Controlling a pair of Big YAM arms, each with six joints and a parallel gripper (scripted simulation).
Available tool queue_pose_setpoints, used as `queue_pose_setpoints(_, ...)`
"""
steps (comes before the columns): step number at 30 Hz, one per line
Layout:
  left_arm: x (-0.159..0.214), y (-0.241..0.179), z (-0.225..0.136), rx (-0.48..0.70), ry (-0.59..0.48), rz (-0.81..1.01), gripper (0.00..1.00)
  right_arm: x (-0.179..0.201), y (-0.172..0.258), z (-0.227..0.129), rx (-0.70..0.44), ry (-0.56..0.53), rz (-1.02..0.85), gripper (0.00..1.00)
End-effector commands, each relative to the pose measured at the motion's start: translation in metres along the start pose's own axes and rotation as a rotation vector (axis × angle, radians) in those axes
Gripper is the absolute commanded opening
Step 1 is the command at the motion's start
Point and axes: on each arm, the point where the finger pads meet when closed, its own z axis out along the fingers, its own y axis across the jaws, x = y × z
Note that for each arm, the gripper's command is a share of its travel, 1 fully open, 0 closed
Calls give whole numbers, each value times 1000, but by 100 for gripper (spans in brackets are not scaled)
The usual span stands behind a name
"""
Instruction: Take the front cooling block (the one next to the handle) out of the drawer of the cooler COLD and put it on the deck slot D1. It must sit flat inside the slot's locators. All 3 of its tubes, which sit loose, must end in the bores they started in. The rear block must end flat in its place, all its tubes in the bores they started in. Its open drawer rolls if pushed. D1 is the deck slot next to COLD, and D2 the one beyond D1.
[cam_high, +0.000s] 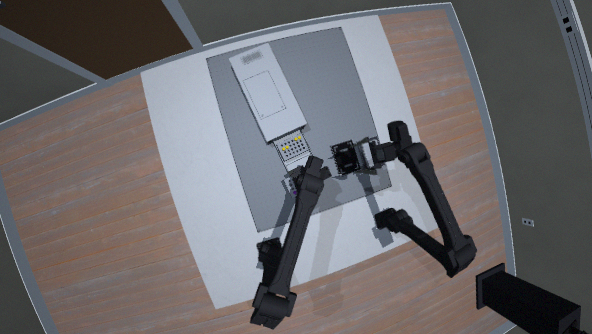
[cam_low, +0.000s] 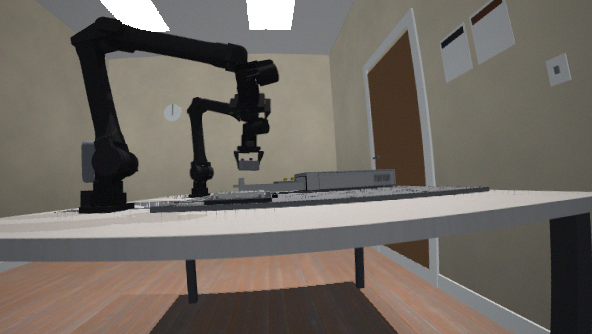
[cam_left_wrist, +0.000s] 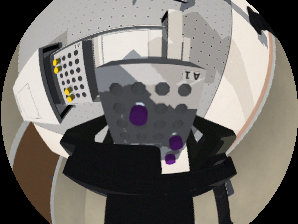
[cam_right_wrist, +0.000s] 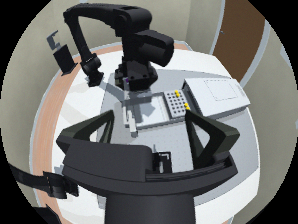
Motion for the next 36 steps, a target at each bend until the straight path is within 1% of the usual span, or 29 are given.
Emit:
queue_pose_setpoints(1, -8, 8, -25, -40, -42, 12, 84, -26, -12, -2, 12, -17, -59, 100)
queue_pose_setpoints(2, -9, 5, -28, -46, -48, 7, 84, -26, -12, -2, 12, -17, -59, 100)
queue_pose_setpoints(3, -12, 1, -31, -54, -59, -7, 84, -17, -12, -1, 11, -13, -39, 100)
queue_pose_setpoints(5, -13, -8, -30, -59, -67, -37, 84, -8, 1, -8, 15, -8, -36, 100)
queue_pose_setpoints(6, -11, -19, -24, -52, -60, -48, 84, -3, 11, -13, 19, -6, -34, 100)
queue_pose_setpoints(8, -11, -19, -24, -52, -60, -48, 84, -3, 11, -13, 19, -6, -34, 100)
queue_pose_setpoints(9, -7, -34, -17, -43, -50, -58, 84, -1, 20, -20, 26, -5, -37, 100)
queue_pose_setpoints(13, -6, -83, -9, -42, -49, -67, 84, 11, 63, -46, 59, 0, -27, 100)
queue_pose_setpoints(18, -8, -124, -4, -46, -54, -48, 84, 28, 118, -66, 102, 2, -5, 100)
queue_pose_setpoints(20, -18, -132, -10, -57, -80, -42, 84, 35, 139, -70, 119, 2, 4, 100)
queue_pose_setpoints(23, -28, -142, 1, -54, -66, -34, 84, 46, 164, -72, 141, 5, 19, 100)
queue_pose_setpoints(25, -28, -142, 1, -54, -66, -34, 84, 46, 164, -72, 141, 5, 19, 100)
queue_pose_setpoints(27, -46, -144, -1, -62, -83, -27, 84, 54, 183, -72, 158, 4, 30, 100)
queue_pose_setpoints(32, -78, -149, 19, -60, -78, -19, 84, 68, 211, -70, 187, 0, 56, 100)
queue_pose_setpoints(36, -101, -152, 40, -60, -79, -9, 84, 75, 224, -68, 203, -4, 72, 100)
